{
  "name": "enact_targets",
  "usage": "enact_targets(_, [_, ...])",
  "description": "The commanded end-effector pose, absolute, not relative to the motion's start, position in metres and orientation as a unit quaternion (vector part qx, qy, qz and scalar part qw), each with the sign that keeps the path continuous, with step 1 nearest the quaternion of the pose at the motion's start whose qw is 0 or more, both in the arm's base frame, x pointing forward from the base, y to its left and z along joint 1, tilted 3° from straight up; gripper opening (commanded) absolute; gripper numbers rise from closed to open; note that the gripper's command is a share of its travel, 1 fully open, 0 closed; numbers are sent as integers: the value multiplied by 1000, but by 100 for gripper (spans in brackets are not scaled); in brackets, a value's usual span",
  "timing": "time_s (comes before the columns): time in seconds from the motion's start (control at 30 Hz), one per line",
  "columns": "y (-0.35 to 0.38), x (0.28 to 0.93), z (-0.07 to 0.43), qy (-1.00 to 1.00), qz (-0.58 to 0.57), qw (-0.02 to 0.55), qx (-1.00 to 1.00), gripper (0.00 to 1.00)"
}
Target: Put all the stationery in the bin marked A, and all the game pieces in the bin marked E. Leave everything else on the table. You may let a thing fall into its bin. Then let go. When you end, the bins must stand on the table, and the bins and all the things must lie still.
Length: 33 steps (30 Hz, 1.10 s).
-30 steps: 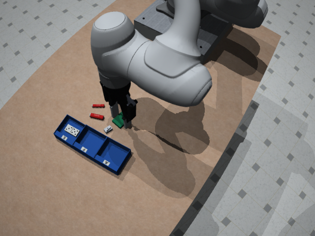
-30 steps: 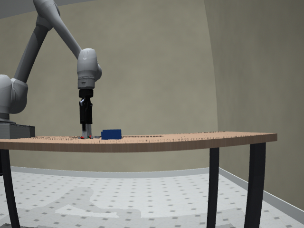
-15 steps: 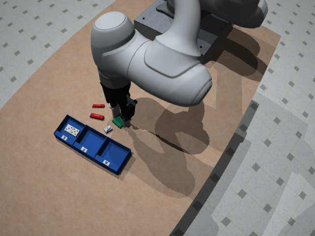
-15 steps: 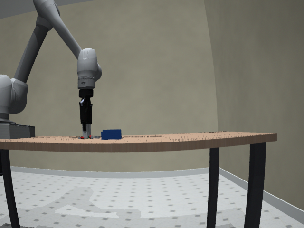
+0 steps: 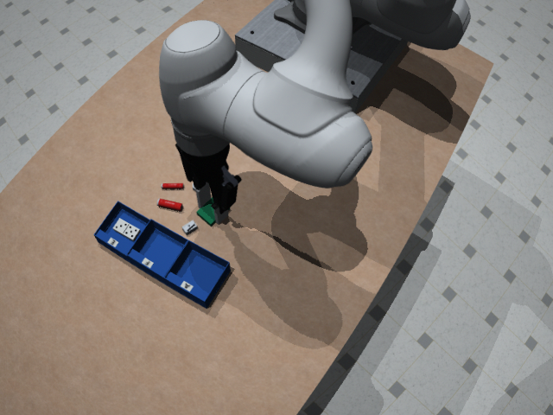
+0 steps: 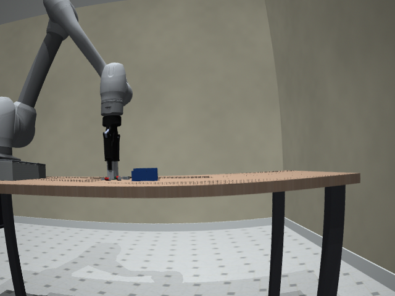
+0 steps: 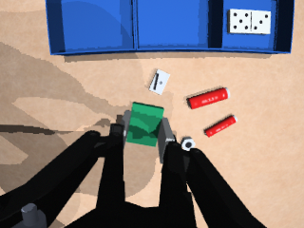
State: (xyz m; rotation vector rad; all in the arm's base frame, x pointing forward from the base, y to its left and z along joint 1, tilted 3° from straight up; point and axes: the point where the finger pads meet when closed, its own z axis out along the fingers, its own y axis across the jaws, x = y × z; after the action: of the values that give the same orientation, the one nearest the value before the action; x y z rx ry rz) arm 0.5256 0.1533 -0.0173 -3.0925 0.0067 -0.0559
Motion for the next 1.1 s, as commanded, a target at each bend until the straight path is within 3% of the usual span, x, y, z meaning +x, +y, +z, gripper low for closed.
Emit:
enact_targets(0.0, [153,526,-17,2,-18,24,-1000,21])
enact_targets(0.7, [150,523,43,2,-18,24,-1000,21])
enact_targets(1.07, [150,523,43,2,-18,24,-1000,21])
